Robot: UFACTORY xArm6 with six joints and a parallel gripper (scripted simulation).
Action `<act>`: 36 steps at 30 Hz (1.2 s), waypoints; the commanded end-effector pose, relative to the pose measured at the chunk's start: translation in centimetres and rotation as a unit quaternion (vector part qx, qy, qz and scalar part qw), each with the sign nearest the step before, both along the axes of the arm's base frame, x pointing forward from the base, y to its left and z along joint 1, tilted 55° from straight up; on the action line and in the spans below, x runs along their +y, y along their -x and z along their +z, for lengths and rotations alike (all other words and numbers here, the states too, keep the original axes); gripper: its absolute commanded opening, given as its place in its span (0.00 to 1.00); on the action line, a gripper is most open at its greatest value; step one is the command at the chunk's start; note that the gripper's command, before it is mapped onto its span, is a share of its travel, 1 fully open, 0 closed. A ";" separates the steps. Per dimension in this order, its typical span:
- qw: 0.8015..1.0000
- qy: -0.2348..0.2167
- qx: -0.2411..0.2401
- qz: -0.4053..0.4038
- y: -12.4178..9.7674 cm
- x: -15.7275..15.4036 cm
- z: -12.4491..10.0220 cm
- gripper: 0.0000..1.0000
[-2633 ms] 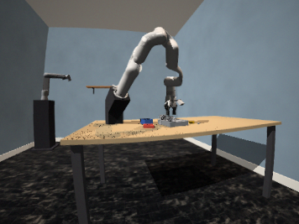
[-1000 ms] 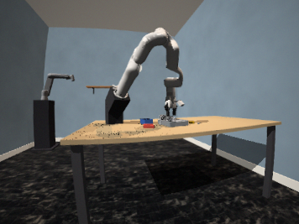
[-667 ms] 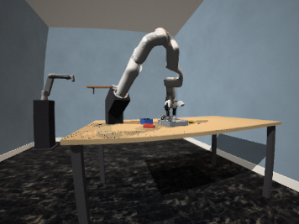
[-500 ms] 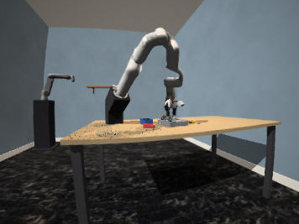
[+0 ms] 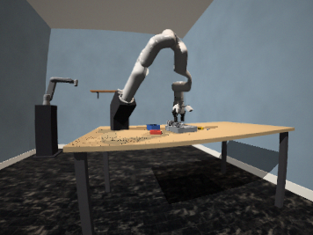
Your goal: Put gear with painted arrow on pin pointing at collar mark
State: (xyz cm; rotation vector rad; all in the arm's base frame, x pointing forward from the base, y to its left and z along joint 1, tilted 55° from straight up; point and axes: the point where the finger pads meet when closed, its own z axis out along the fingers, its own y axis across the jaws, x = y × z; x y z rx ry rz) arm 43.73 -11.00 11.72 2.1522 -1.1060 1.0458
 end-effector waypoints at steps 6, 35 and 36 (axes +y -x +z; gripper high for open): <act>1.000 0.000 -0.001 0.001 -0.2 -0.2 -0.2 0.93; 1.000 0.000 -0.001 0.001 -1.3 -2.1 -1.7 0.93; 1.000 0.000 -0.001 0.001 -1.3 -2.1 -1.7 0.93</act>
